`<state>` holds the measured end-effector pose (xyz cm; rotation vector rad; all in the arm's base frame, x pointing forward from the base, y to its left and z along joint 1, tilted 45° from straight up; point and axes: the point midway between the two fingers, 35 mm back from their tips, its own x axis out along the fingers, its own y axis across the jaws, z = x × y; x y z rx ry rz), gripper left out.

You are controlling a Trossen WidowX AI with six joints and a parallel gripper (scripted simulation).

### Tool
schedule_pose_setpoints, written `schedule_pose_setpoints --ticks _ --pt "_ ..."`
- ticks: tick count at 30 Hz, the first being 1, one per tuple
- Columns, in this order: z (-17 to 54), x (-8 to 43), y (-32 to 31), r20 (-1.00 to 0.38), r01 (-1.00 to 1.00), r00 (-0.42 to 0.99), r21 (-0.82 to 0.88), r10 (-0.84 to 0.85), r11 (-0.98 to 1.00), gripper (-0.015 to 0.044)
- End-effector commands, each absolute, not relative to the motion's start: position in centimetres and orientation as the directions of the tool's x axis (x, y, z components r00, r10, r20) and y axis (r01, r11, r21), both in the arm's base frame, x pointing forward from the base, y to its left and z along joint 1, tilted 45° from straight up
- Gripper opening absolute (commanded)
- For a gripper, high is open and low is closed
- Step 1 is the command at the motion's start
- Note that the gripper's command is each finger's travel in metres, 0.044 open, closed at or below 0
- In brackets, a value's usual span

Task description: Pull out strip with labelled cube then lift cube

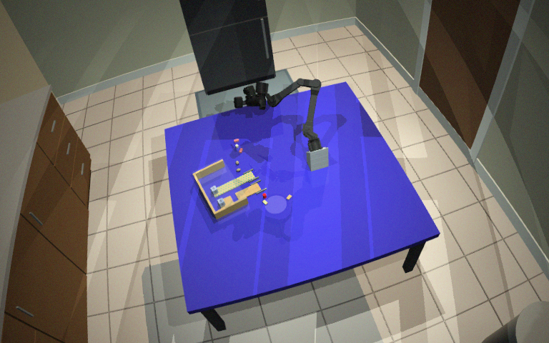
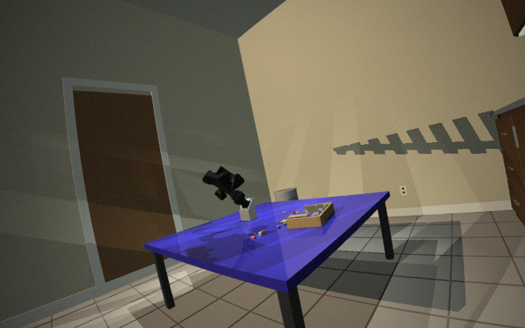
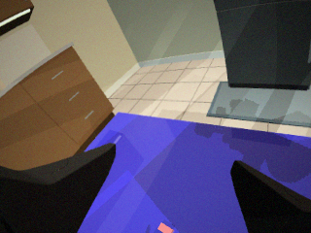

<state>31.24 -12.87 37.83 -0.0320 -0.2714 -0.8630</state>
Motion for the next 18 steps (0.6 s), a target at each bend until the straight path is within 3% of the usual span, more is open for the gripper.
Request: schedule_pose_setpoints --ticks 1,9,18 --pt "32.2 34.3 -8.9 0.118 0.688 0.725 -0.069 -0.679 0.722 0.04" --pt "21.4 36.2 0.0 -0.122 0.447 0.847 -0.362 -0.517 0.818 0.04" --pt "10.4 32.2 8.4 -0.34 0.052 0.87 -0.657 -0.357 0.752 0.04"
